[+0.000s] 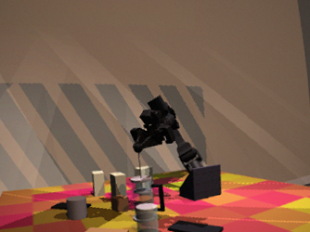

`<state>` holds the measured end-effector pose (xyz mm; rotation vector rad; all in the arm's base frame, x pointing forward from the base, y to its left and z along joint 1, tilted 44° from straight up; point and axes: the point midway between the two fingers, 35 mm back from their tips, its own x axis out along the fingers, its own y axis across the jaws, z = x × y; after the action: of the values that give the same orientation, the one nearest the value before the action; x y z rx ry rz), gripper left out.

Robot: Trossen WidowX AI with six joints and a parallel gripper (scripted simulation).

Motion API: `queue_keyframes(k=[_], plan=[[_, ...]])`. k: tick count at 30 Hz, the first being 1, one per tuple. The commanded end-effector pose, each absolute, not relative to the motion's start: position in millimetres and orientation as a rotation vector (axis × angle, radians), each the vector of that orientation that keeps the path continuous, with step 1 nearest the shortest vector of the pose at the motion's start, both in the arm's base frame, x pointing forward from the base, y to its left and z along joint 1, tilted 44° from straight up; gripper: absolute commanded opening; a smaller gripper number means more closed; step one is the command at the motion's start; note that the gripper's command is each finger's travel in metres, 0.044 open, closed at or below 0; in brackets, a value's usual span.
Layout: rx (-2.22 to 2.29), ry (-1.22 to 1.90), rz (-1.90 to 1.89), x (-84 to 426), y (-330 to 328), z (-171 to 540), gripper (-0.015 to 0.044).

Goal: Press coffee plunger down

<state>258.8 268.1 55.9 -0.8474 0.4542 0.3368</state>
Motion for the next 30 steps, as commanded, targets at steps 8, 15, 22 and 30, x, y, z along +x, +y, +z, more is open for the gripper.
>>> queue_keyframes(k=[8, 15, 22, 30], plan=[[-0.876, 0.493, 0.330, 264, 245, 27, 0.0126], [-0.876, 0.492, 0.330, 267, 238, 19, 0.0126], [-0.877, 0.490, 0.329, 270, 231, 11, 0.0126], [-0.878, 0.488, 0.329, 276, 224, 2, 0.0126]])
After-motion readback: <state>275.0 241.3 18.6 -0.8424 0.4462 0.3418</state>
